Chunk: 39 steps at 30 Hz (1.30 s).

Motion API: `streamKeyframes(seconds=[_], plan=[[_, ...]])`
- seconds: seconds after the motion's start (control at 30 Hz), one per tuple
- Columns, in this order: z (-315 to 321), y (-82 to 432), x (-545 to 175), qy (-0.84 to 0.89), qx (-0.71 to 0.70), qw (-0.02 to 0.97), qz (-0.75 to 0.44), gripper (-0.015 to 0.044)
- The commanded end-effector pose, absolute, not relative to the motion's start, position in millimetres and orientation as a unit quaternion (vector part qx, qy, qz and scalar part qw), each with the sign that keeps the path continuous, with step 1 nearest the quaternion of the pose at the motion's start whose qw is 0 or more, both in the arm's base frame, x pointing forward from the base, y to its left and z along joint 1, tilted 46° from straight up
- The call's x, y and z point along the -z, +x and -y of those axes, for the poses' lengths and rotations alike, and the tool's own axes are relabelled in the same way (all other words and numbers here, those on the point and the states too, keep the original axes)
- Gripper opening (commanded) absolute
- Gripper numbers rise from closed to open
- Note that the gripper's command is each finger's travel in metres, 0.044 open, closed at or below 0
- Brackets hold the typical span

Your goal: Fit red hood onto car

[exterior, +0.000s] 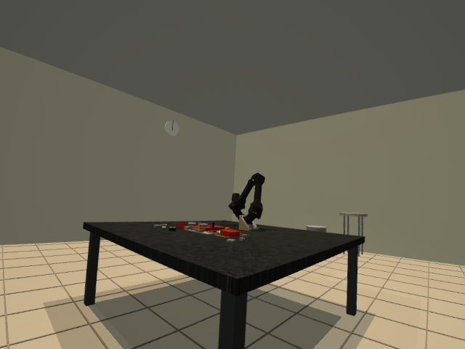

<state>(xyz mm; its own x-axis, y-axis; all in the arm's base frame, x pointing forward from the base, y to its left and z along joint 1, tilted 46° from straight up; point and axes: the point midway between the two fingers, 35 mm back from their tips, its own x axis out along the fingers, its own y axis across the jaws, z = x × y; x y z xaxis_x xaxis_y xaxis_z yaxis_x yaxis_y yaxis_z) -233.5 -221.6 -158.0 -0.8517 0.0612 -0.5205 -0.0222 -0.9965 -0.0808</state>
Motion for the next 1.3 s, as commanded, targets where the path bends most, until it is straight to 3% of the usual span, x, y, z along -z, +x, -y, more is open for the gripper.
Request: streamKeyframes(seconds=[0.0, 0.53, 0.73, 1.27], plan=[[222, -233, 158, -0.272, -0.961, 0.020, 0.037, 0.0026], [304, -152, 159, -0.318, -0.909, -0.184, 0.196, 0.0440], [323, -123, 160, -0.329, -0.874, -0.248, 0.256, 0.0440], [359, 39, 150, -0.299, -0.618, -0.523, 0.505, 0.0440]])
